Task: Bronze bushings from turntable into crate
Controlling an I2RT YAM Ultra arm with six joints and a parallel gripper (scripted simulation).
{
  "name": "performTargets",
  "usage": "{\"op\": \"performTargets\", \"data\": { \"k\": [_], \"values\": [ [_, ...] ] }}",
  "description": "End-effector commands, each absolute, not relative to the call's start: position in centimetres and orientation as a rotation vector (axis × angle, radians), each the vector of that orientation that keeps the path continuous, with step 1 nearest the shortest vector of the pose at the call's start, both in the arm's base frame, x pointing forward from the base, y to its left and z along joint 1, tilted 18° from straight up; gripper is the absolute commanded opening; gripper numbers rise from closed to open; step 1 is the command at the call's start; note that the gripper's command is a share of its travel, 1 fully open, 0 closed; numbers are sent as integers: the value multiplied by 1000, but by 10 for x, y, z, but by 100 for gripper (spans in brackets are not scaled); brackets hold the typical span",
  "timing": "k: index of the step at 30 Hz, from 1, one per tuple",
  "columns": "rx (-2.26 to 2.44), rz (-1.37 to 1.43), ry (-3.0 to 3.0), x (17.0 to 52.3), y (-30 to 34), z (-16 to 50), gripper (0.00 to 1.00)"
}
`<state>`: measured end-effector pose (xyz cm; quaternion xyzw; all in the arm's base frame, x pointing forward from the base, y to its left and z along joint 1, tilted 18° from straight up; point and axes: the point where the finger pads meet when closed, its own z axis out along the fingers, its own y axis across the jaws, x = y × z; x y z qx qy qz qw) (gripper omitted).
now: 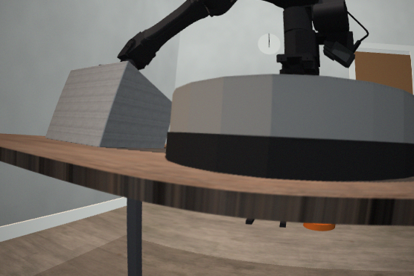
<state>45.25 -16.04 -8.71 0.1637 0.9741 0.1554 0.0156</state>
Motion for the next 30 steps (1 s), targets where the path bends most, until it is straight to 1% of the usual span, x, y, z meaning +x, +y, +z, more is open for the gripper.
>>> {"op": "performTargets", "data": {
  "k": [1, 30],
  "values": [
    [520, 496, 3030, 453, -158, -94, 0],
    [528, 499, 3032, 451, -159, -95, 0]
  ]
}}
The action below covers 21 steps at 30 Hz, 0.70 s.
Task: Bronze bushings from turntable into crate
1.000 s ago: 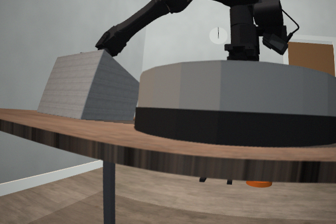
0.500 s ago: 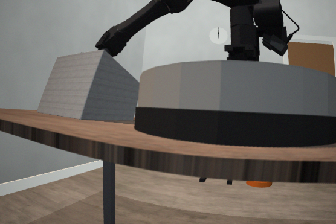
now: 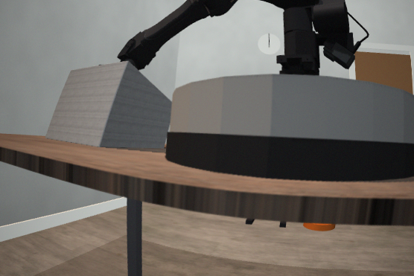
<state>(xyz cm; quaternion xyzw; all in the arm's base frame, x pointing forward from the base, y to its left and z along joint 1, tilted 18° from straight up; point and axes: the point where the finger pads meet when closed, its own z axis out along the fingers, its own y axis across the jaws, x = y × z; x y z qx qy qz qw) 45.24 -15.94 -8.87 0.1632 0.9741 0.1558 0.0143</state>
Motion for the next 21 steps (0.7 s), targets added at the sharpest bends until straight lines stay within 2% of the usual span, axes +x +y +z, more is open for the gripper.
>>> {"op": "performTargets", "data": {
  "k": [1, 21],
  "values": [
    [528, 499, 3032, 451, -159, -95, 0],
    [523, 489, 3022, 453, -160, -87, 0]
  ]
}}
